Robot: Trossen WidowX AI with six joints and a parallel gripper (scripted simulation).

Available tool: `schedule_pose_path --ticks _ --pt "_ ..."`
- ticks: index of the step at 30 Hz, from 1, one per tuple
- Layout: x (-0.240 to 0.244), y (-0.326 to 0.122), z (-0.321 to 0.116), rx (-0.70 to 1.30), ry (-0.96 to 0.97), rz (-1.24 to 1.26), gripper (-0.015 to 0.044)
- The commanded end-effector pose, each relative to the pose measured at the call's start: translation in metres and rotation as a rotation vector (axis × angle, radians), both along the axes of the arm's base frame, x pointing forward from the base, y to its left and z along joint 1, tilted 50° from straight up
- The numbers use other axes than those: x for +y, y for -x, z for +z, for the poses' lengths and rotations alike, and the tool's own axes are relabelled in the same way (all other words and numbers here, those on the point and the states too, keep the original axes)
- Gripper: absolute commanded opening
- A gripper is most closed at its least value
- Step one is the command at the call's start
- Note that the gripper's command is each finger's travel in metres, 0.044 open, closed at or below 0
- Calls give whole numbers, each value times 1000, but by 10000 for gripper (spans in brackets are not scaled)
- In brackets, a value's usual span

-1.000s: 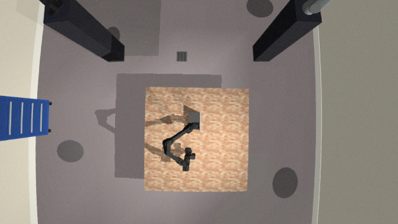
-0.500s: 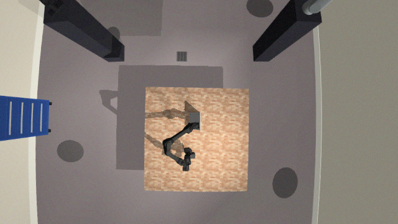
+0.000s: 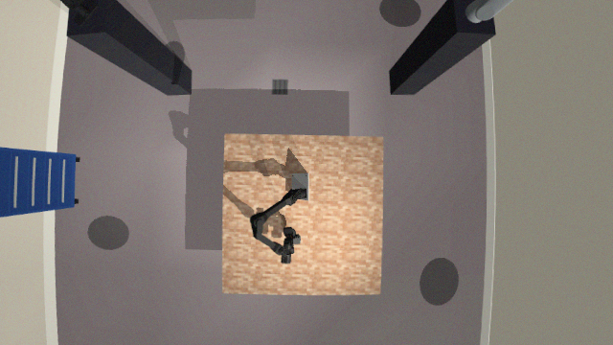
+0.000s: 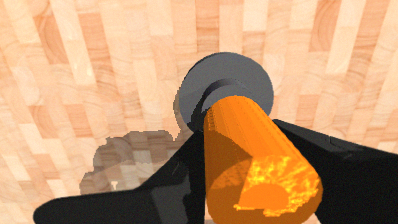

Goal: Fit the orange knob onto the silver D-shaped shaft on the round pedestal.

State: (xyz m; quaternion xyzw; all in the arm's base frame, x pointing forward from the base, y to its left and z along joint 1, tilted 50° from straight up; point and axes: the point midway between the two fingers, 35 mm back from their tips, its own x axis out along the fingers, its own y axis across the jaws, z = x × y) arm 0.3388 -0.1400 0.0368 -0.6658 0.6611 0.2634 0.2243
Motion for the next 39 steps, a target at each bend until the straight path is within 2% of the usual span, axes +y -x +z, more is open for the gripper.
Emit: schedule_pose_path --ticks 1,6,12,39 --pt "3 1 1 1 3 1 0" --pt "4 1 2 20 2 18 0" --pt "4 -1 3 159 0 135 0" --pt "5 1 2 168 0 143 0"
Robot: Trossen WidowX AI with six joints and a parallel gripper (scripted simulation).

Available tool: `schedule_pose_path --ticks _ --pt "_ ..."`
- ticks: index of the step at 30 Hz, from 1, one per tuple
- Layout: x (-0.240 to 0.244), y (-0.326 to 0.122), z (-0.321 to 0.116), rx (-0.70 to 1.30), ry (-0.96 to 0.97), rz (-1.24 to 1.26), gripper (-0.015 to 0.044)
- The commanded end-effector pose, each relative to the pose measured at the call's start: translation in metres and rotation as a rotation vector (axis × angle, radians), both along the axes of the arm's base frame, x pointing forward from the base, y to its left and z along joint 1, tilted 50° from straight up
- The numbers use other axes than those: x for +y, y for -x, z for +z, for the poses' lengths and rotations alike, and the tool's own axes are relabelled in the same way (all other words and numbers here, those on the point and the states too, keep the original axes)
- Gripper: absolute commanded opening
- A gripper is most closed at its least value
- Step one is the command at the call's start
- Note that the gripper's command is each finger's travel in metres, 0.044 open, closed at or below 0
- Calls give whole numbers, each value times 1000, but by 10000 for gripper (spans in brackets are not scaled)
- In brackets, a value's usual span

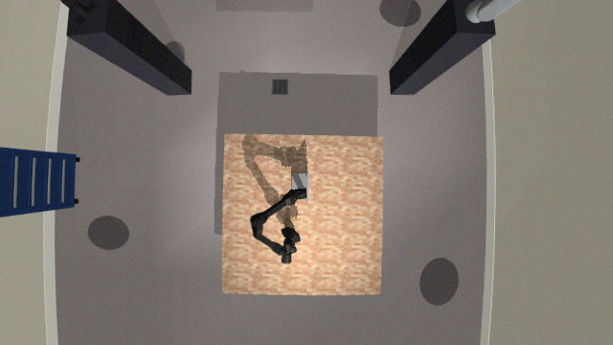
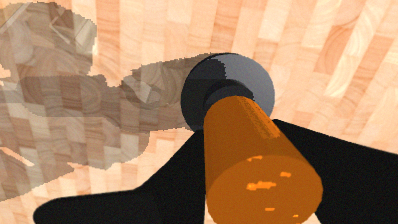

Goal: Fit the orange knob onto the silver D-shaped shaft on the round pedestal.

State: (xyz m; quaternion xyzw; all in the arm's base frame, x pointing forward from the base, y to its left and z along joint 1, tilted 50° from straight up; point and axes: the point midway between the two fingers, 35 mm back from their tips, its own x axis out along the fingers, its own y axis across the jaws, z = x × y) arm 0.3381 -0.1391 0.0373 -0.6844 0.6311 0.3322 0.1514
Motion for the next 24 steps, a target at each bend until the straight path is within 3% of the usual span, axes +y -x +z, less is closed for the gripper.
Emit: schedule_pose_path --ticks 1,7,24 --pt "4 1 1 15 0 19 0" --pt "5 0 0 154 -3 136 0" --pt "0 0 -2 156 -2 138 0"
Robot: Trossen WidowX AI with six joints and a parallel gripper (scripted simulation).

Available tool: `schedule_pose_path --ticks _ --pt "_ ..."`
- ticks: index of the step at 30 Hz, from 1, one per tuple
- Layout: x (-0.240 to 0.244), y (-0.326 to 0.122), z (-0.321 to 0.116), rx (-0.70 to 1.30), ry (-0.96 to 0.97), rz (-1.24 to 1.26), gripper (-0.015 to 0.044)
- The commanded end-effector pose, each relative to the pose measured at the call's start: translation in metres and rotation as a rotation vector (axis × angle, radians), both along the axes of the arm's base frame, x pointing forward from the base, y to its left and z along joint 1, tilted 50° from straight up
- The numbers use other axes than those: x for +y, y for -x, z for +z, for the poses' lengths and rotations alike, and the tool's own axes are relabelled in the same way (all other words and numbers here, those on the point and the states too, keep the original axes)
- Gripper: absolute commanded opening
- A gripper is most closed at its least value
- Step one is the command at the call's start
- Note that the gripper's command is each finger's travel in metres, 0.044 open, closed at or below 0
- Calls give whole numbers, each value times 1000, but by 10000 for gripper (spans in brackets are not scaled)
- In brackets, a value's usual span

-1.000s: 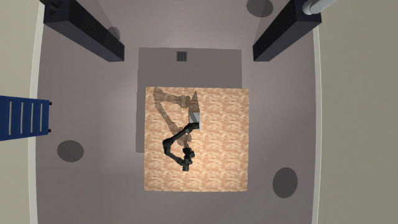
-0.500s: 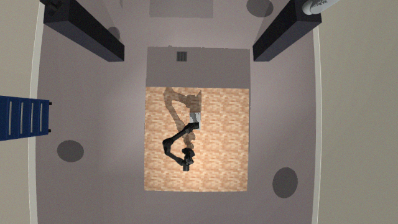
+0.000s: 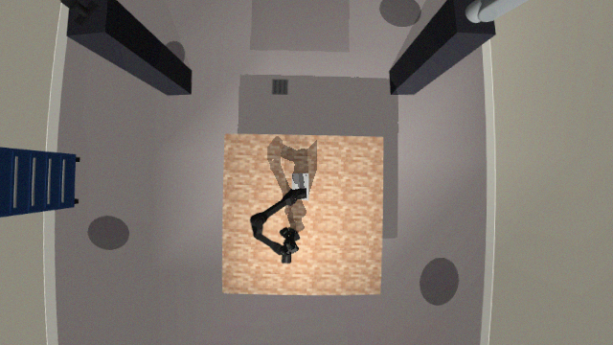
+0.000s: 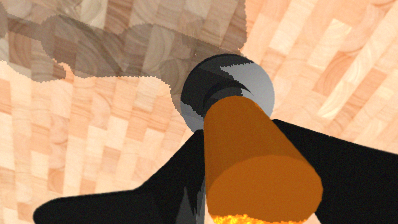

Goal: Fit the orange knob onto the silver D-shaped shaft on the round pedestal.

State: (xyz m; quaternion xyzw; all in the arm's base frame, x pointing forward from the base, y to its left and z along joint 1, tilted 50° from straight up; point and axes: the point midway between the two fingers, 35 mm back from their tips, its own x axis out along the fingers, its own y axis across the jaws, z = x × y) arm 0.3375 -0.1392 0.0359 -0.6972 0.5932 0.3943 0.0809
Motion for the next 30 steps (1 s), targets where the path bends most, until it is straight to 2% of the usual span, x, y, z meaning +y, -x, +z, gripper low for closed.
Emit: schedule_pose_path --ticks 1,12,19,30 --pt "0 0 -1 1 1 4 0" --pt "4 -3 3 8 0 10 0" --pt "3 -5 3 159 -2 138 0" --pt "0 -4 2 161 -2 139 0"
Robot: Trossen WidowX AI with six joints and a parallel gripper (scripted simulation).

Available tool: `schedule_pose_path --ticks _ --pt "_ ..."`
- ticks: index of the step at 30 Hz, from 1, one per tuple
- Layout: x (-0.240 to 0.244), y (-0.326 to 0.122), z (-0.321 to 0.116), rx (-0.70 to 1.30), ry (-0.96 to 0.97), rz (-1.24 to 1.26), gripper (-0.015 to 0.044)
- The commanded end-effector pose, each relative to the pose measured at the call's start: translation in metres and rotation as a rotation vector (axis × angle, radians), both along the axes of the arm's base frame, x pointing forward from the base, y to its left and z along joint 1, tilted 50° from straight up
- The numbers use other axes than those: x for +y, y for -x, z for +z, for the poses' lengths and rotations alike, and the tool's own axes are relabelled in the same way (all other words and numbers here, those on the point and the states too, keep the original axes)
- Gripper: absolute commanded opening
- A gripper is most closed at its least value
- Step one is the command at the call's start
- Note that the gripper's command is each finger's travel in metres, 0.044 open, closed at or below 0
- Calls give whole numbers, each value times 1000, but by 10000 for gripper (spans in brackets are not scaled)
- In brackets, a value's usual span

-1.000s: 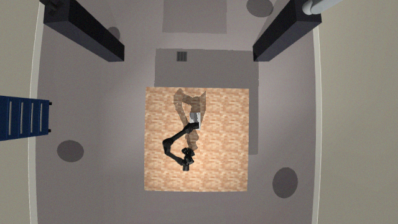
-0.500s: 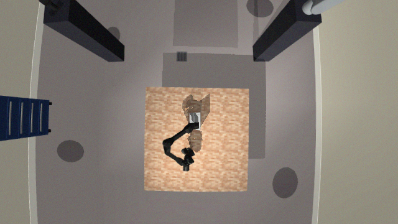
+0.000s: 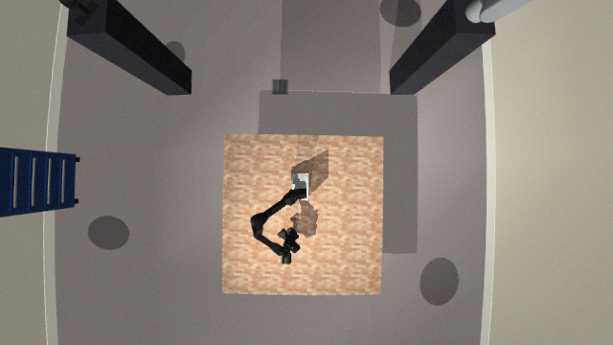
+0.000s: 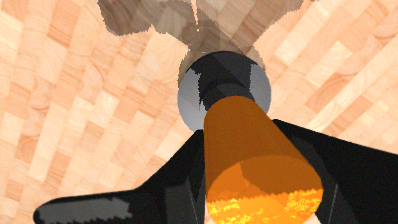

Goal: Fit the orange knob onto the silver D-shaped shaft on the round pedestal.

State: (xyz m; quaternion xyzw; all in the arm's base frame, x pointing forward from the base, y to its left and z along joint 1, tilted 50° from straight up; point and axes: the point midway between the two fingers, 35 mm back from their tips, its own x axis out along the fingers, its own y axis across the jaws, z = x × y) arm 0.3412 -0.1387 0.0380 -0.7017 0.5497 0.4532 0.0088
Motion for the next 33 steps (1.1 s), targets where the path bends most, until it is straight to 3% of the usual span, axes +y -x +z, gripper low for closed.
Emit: schedule_pose_path --ticks 1,33 --pt "0 0 0 4 0 7 0" --pt "0 2 0 4 0 7 0"
